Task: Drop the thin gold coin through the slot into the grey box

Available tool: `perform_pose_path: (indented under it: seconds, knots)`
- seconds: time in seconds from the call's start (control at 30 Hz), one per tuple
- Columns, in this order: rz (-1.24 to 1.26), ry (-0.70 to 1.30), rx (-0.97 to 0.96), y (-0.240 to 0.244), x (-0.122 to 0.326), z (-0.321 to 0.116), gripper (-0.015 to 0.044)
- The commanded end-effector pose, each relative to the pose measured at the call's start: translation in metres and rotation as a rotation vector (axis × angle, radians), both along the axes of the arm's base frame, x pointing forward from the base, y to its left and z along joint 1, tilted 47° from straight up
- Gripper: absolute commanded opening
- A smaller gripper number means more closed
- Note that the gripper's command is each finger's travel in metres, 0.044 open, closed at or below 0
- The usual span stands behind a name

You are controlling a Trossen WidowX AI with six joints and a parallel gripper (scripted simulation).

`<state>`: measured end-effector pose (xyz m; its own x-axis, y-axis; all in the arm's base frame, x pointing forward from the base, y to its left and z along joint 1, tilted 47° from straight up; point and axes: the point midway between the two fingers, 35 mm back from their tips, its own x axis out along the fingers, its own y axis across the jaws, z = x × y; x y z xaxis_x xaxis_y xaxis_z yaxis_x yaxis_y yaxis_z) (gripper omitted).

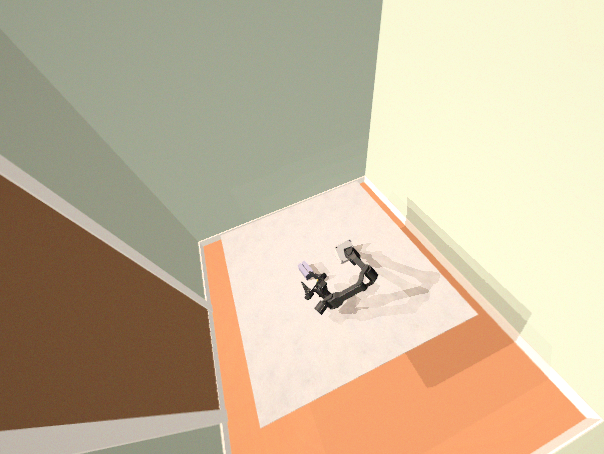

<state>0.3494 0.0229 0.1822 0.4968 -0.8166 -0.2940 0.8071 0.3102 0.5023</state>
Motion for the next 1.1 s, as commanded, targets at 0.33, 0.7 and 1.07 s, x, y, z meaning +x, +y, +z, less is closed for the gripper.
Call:
perform_pose_path:
  seconds: [0.33,0.7,1.07]
  knots:
    - [0.329,1.049,0.190,-0.052,-0.034,-0.077,0.0161]
    - [1.250,1.470,0.633,-0.045,-0.087,-0.103,0.0161]
    - [1.903,1.114,0.721,-0.031,-0.092,-0.080,0.0161]
